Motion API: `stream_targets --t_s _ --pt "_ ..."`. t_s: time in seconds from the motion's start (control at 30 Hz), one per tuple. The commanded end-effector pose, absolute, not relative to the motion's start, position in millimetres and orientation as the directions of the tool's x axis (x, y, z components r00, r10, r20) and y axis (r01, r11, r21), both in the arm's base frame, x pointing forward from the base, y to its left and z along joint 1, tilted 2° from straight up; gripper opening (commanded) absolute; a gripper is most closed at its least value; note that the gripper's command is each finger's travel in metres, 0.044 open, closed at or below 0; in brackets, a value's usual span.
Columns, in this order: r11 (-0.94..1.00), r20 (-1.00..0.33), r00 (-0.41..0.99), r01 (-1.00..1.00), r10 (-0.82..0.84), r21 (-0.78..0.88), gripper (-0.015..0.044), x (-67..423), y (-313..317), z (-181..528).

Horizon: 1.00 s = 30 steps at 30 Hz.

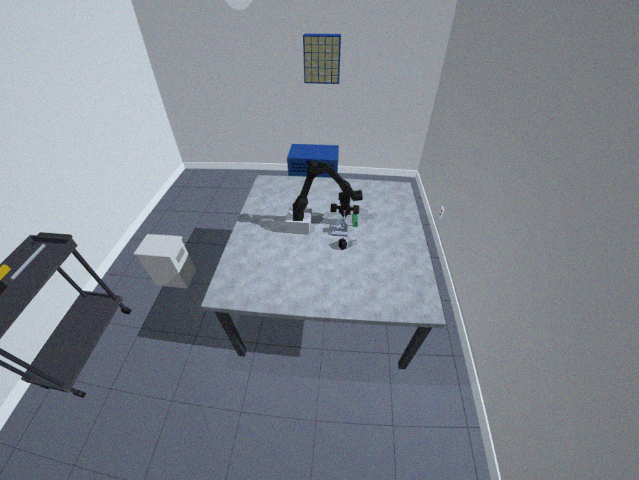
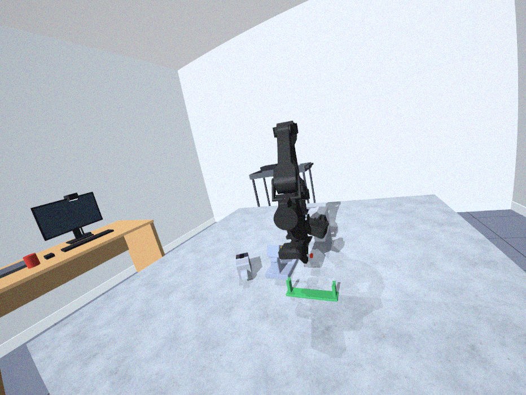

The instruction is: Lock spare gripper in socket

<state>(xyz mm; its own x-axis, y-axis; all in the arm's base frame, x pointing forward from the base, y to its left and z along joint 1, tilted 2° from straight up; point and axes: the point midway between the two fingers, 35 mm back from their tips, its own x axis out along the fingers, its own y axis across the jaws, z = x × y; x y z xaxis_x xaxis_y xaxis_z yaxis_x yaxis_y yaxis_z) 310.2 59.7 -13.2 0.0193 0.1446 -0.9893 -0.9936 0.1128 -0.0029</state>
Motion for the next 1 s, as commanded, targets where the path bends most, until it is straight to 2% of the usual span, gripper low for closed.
stream_targets --t_s 0.0,0.97 --pt "0.102 -0.982 0.024 -0.995 0.189 -0.004 0.0000 310 64 -11" --pt "0.098 -0.974 0.019 -0.995 0.224 0.003 0.0000 313 76 -5"
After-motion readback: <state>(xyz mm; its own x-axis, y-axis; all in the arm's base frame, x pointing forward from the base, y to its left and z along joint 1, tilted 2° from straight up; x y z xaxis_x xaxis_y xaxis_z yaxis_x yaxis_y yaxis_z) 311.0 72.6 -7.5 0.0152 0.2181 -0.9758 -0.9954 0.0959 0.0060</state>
